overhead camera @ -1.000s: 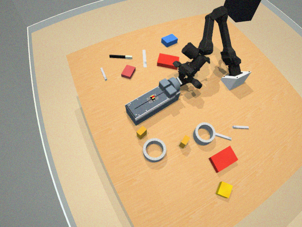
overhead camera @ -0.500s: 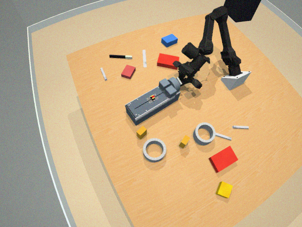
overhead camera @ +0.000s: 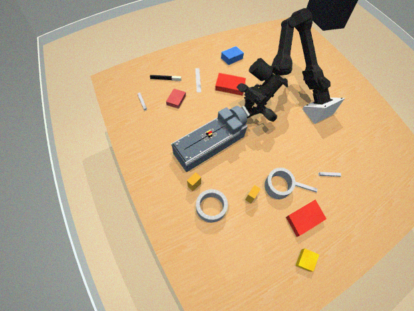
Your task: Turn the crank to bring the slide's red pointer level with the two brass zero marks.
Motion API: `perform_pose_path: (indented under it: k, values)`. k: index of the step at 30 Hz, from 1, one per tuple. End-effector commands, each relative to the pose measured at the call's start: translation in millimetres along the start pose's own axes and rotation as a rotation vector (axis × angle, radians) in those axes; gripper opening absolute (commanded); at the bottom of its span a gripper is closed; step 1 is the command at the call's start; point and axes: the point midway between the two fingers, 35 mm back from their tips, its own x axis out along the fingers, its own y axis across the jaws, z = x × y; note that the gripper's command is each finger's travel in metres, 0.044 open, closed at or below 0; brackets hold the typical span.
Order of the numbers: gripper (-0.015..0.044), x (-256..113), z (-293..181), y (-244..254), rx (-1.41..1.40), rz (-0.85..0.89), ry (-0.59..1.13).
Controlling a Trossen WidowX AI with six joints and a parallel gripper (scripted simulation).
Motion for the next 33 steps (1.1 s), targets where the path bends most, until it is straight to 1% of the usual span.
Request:
perform_pose_path:
  k: [1,14,30,31,33]
  values:
    - [0.0,-0.4,0.4,-1.1,0.0,-0.005,-0.001]
    - [0.0,0.0,0.0,-0.1,0.0,0.0,0.0]
    - [0.042,0.0,0.0,-0.1,0.0,0.0,0.0]
    - [0.044,0.0,0.0,-0.1,0.0,0.0,0.0]
    - [0.044,-1.8,2.3,0.1,0.0,0.0,0.0]
